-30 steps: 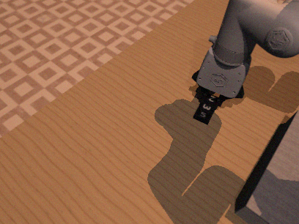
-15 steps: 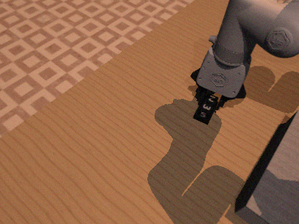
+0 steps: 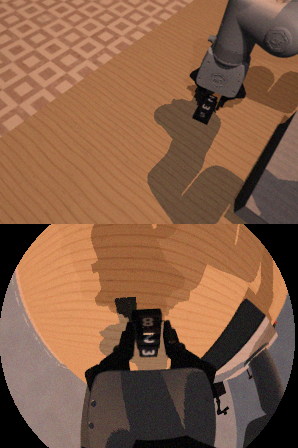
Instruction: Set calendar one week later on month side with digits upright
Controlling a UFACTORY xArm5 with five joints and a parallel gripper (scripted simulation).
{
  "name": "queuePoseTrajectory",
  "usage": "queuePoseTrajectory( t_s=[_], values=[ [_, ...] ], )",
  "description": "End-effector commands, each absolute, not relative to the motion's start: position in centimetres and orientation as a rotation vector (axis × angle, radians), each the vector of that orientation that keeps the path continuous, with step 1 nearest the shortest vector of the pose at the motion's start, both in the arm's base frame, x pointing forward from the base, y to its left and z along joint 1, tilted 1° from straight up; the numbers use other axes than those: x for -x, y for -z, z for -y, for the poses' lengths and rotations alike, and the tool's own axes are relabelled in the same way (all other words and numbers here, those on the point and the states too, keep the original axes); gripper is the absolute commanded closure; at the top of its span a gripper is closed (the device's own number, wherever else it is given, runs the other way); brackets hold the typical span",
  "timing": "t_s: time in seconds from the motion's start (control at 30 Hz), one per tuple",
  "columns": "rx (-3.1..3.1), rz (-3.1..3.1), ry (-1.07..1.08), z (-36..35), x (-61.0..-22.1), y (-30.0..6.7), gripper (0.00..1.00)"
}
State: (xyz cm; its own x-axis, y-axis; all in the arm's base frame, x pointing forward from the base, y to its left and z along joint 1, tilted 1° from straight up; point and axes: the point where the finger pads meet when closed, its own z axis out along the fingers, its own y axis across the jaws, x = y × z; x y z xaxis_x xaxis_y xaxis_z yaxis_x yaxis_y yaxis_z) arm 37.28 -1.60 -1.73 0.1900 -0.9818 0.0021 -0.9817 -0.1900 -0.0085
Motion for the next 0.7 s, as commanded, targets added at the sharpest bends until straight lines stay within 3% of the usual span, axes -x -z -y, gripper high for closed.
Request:
queuePoseTrajectory(
  t_s=[0.0, 0.67],
  values=[
    [2.418, -1.994, 0.015, 1.6, -37.4, 1.2, 0.53],
    [2.418, -1.994, 0.016, 1.6, -37.3, -6.7, 0.53]
  ],
)
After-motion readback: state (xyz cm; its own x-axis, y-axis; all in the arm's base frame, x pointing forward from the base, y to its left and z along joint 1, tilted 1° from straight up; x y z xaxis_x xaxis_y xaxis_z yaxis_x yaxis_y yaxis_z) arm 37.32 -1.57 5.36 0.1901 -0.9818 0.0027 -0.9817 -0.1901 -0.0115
